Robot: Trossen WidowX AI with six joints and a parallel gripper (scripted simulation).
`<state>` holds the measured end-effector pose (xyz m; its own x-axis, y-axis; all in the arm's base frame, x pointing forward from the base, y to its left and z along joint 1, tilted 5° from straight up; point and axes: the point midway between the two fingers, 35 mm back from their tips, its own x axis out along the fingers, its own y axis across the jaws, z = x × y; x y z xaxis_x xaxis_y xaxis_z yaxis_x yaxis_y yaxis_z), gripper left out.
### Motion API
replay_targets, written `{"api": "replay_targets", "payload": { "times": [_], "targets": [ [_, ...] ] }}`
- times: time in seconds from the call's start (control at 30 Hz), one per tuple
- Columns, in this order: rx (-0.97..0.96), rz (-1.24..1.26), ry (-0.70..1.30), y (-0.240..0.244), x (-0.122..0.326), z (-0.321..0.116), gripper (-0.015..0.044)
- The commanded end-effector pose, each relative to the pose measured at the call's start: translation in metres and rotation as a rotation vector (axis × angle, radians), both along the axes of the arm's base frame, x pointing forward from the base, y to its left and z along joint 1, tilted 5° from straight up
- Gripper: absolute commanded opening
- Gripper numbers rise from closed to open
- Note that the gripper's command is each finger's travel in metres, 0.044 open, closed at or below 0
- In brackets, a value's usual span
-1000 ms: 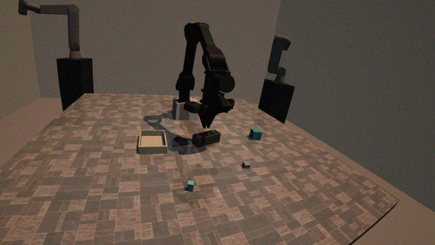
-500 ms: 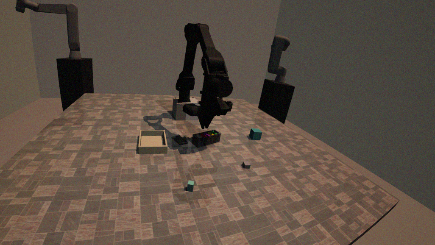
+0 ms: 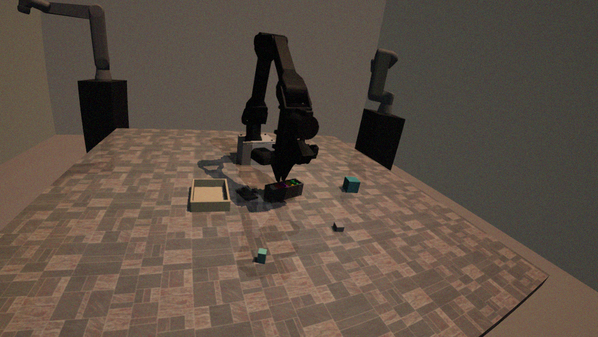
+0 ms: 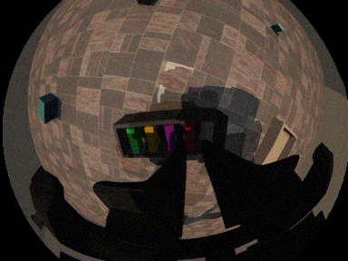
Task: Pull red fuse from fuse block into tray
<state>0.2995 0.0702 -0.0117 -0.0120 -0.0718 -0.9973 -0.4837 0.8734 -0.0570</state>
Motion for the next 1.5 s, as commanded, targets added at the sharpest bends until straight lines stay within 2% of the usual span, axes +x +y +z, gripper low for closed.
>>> {"api": "replay_targets", "payload": {
  "times": [0.0, 1.17, 1.47],
  "targets": [
    [0.003, 0.004, 0.003, 0.000, -0.001, -0.005, 0.0074],
    [0.003, 0.004, 0.003, -0.002, -0.001, -0.021, 0.0074],
    [-0.001, 0.000, 0.004, -0.002, -0.001, -0.020, 0.0014]
  ]
}}
